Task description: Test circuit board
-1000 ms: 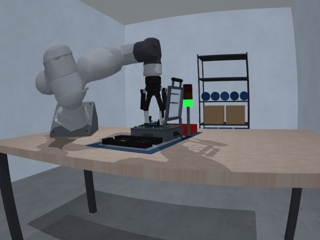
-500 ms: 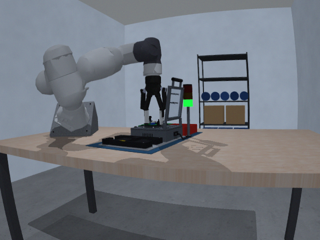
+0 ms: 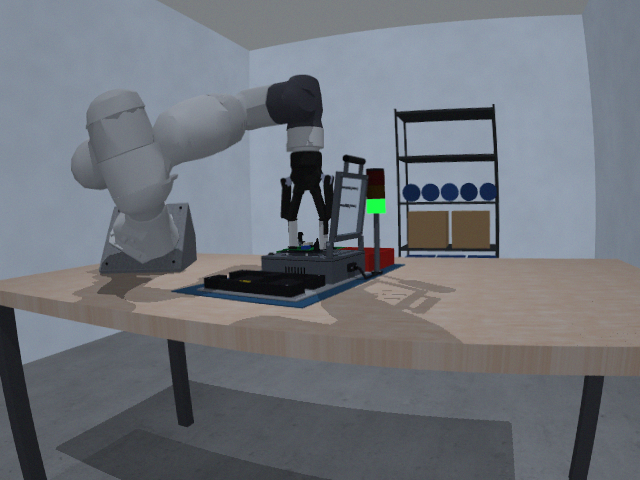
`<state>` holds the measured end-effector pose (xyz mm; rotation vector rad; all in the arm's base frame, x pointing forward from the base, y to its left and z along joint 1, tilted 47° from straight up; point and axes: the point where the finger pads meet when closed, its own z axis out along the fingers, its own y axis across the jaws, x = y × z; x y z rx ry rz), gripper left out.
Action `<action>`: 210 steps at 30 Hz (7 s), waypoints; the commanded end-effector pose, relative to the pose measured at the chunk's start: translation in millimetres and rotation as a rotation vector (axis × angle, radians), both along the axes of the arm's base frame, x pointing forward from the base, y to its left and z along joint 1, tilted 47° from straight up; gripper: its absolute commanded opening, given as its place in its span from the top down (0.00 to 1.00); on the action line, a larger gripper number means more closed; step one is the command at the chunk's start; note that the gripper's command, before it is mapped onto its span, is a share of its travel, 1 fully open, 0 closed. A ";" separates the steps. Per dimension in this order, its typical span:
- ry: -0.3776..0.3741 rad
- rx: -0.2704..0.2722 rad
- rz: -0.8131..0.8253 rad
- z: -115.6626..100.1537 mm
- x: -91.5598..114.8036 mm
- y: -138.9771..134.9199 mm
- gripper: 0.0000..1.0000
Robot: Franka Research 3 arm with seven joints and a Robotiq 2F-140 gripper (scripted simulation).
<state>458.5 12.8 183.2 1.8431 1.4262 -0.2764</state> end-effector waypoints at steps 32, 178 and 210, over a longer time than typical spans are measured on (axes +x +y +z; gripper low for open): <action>0.003 0.000 0.002 2.2 -1.2 1.2 0.49; 0.003 0.000 0.002 3.3 -2.2 1.2 0.54; 0.003 0.000 0.002 8.2 -4.2 6.1 0.54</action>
